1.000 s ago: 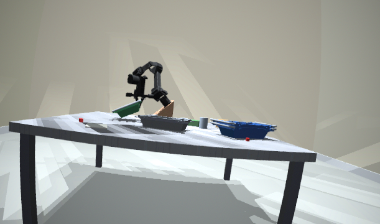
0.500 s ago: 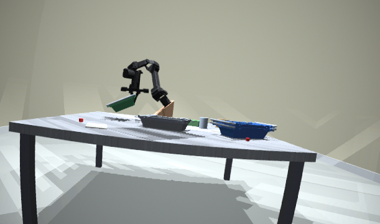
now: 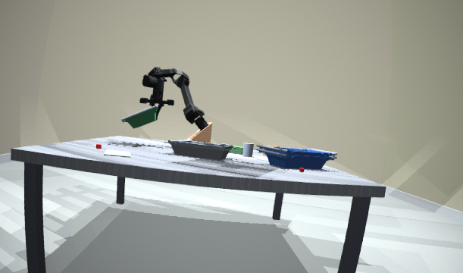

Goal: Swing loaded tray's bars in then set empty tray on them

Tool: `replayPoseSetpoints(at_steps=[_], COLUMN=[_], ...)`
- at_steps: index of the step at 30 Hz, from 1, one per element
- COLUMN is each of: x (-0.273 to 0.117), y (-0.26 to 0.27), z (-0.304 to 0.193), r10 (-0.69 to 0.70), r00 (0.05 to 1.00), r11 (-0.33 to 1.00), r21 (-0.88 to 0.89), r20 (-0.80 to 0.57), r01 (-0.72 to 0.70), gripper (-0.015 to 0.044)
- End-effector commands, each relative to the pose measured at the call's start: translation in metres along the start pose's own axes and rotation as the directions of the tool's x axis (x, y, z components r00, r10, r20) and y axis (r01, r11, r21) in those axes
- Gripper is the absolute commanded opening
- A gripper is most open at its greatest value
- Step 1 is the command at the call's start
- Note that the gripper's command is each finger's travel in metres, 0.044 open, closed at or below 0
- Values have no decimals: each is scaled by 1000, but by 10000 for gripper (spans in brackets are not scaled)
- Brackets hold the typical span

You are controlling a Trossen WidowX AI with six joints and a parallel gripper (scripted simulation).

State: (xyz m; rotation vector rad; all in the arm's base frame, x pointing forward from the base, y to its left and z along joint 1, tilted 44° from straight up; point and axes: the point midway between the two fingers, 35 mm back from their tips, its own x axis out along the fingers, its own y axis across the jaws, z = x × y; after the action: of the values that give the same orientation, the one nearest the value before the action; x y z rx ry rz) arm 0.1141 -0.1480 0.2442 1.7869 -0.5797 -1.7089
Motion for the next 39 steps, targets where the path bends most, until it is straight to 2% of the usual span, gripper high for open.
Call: replayPoseSetpoints(at_steps=[1, 8, 39], x=[-15, -29, -27], y=[16, 30, 28], z=[-4, -9, -18], r10=[23, 24, 13], r00=[1000, 1000, 1000], r11=[1000, 1000, 1000], r21=[16, 16, -16], r20=[-12, -13, -16], r01=[-23, -23, -13], gripper=[0, 0, 0])
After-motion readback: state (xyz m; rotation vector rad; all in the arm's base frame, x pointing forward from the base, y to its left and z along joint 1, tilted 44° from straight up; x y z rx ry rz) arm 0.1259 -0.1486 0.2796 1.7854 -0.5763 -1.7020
